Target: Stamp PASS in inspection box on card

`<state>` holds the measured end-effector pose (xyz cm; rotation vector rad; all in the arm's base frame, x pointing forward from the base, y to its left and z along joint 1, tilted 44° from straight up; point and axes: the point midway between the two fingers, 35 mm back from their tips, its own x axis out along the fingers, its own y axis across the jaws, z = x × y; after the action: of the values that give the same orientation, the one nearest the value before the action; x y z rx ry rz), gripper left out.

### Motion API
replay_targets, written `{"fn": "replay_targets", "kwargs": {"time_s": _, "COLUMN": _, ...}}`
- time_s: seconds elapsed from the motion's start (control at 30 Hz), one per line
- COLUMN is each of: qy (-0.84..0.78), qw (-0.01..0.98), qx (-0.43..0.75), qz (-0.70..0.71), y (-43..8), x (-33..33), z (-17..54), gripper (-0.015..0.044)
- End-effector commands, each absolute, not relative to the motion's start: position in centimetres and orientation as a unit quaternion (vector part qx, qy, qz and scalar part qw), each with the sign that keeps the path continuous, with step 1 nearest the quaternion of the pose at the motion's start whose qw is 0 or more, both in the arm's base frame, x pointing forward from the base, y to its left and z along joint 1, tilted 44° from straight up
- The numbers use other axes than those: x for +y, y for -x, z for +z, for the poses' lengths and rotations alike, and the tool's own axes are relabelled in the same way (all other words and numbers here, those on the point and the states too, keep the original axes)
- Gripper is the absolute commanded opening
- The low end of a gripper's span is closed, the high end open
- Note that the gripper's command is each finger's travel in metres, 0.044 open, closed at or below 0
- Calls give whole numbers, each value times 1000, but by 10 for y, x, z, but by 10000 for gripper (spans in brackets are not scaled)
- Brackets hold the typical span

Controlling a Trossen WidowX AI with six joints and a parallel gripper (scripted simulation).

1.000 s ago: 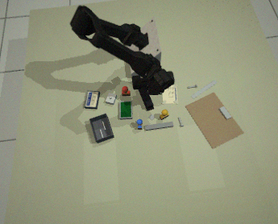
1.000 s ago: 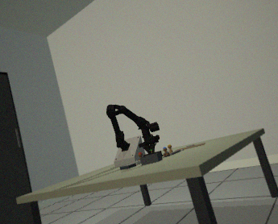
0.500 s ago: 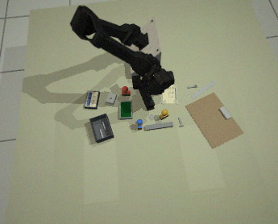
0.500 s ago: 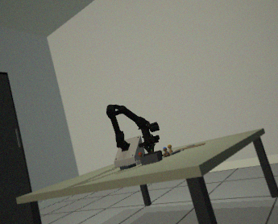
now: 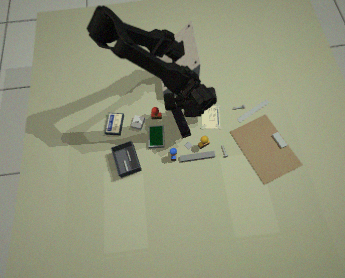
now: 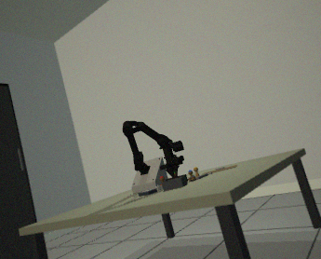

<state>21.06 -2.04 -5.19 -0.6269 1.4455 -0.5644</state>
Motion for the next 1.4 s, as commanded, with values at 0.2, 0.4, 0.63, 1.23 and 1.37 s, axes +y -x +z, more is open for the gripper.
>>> {"fn": "replay_targets", "kwargs": {"time_s": 0.2, "qy": 274, "qw": 673, "qx": 640, "qz": -250, "y": -213, "x": -16, "z": -49, "gripper": 0}}
{"fn": "replay_targets", "kwargs": {"time_s": 0.4, "qy": 274, "qw": 673, "qx": 641, "qz": -249, "y": -213, "x": -14, "z": -47, "gripper": 0}}
{"fn": "replay_targets", "kwargs": {"time_s": 0.63, "qy": 273, "qw": 673, "qx": 641, "qz": -249, "y": -213, "x": -11, "z": -45, "gripper": 0}}
{"fn": "replay_targets", "kwargs": {"time_s": 1.23, "qy": 273, "qw": 673, "qx": 641, "qz": -248, "y": -214, "x": -5, "z": -39, "gripper": 0}}
{"fn": "replay_targets", "kwargs": {"time_s": 1.37, "qy": 273, "qw": 673, "qx": 641, "qz": -247, "y": -214, "x": -4, "z": -38, "gripper": 0}}
